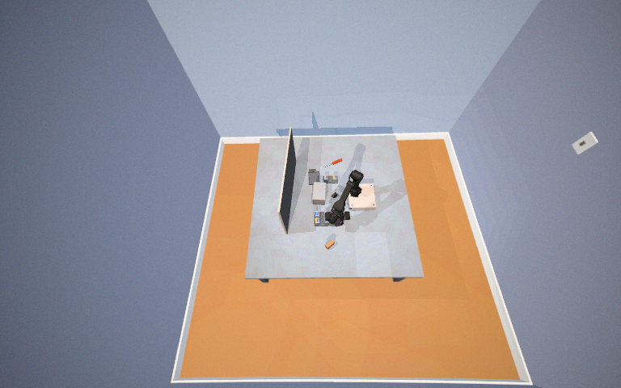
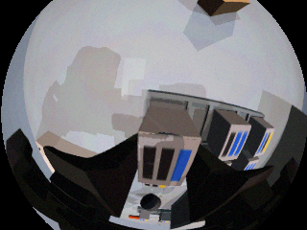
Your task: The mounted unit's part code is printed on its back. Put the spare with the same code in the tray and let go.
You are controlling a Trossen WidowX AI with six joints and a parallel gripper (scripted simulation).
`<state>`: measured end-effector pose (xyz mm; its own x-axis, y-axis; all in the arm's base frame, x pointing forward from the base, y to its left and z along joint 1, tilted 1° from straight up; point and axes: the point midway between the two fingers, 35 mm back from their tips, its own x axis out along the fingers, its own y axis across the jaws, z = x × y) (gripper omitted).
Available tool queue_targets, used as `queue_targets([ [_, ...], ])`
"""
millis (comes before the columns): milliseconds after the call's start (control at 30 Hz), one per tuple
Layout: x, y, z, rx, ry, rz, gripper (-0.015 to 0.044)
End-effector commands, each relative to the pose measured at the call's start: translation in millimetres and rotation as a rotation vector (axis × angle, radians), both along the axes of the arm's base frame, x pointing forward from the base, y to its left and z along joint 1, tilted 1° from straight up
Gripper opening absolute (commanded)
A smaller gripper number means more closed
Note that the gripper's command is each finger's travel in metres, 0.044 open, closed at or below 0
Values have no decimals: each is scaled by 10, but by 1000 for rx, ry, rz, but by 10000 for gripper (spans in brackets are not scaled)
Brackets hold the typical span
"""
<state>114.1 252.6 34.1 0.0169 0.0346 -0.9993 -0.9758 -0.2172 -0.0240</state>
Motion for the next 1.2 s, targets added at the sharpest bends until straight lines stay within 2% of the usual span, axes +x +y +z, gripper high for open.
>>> queue_targets([
  [0,0,-3,276,9,-6,-2,0],
  [100,-12,-30,446,8,-6,-2,0],
  [333,-7,-11,461,13,-6,0,0],
  [933,-10,21,1194,9,-6,-2,0],
  [1167,259,-38,1207,7,-8,-2,0],
])
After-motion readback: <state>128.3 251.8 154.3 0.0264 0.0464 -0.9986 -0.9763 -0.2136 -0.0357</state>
